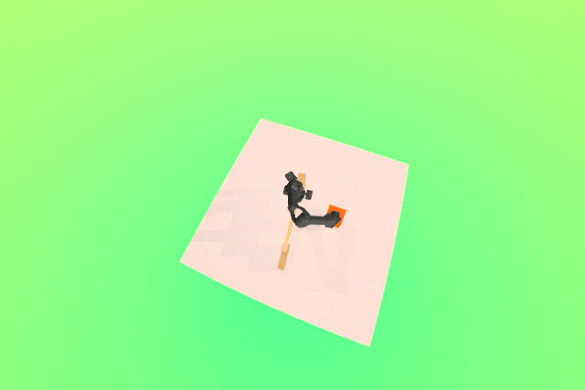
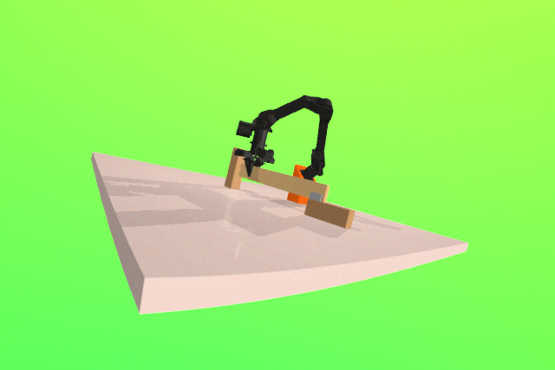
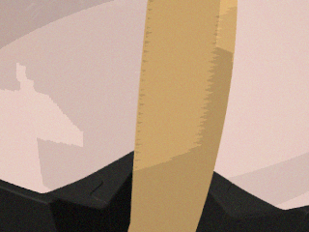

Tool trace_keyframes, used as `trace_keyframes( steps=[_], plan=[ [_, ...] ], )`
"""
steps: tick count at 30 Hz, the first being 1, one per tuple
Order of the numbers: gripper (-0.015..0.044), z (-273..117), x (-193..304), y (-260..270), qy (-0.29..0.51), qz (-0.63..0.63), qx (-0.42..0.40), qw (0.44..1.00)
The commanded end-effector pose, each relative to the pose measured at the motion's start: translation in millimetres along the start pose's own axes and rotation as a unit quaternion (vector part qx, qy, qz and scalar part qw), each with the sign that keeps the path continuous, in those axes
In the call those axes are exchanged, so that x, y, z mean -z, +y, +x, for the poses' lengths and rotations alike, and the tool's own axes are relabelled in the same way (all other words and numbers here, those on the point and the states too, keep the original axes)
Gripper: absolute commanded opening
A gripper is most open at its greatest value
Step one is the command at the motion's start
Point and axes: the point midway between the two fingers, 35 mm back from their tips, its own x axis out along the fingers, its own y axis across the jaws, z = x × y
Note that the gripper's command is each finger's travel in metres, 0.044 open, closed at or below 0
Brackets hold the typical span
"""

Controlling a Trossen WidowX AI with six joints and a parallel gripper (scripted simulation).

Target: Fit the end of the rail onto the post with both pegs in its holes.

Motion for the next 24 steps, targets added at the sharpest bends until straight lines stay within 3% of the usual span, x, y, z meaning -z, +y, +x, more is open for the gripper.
trace_keyframes(
  steps=[1, 24],
  plan=[
    [0.0000, -1.9, 4.3, -1.0, 0.003, 0.000, 0.003, 1.000],
    [0.0000, -2.0, 11.4, -1.1, 0.003, 0.000, 0.003, 1.000]
  ],
)
